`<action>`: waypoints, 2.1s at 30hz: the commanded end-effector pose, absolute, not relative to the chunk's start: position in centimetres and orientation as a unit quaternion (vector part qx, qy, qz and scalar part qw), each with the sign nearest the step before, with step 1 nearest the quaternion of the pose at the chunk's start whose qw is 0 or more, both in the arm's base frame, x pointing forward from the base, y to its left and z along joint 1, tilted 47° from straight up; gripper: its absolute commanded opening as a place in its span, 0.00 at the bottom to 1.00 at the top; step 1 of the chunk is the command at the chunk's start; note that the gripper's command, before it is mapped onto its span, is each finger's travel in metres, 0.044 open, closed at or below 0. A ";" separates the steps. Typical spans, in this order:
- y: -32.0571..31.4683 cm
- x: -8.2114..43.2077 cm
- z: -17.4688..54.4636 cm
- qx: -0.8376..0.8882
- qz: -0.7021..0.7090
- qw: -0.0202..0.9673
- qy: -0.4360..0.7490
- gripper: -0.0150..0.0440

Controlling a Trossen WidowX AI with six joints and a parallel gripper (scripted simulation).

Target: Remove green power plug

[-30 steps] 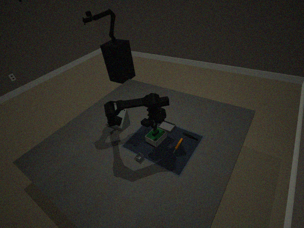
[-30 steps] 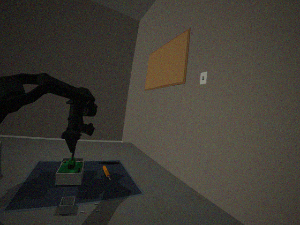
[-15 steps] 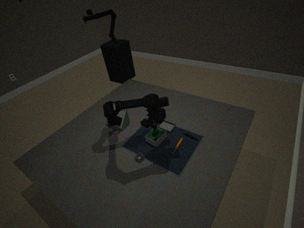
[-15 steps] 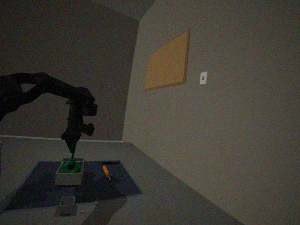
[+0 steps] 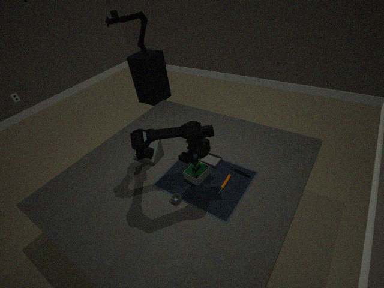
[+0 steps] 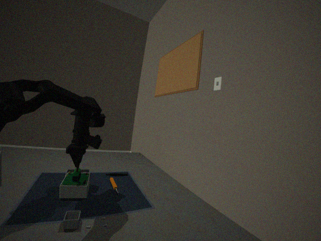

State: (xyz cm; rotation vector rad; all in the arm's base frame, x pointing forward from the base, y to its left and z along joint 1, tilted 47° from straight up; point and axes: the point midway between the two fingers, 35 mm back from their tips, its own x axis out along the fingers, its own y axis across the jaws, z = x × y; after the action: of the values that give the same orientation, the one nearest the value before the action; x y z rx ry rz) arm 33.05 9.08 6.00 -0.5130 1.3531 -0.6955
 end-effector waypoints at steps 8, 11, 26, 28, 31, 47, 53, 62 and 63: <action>8.5 33.1 5.5 -0.234 -0.311 0.694 0.606 0.54; 8.5 33.1 5.5 -0.234 -0.311 0.694 0.606 0.41; 8.6 33.1 5.7 -0.234 -0.311 0.694 0.606 0.25; 9.0 33.0 6.0 -0.234 -0.311 0.694 0.606 0.25; 9.5 33.0 6.3 -0.239 -0.317 0.691 0.604 0.25; 10.2 32.7 8.6 -0.197 -0.268 0.711 0.619 0.25; 10.4 32.7 8.6 -0.203 -0.275 0.709 0.617 0.25; 11.8 33.0 7.3 -0.277 -0.343 0.696 0.567 0.25; 11.8 33.0 7.2 -0.280 -0.347 0.694 0.565 0.25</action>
State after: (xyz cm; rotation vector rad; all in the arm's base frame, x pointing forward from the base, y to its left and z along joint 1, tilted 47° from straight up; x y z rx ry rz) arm 33.08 9.25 6.20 -0.5757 1.3426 -0.7871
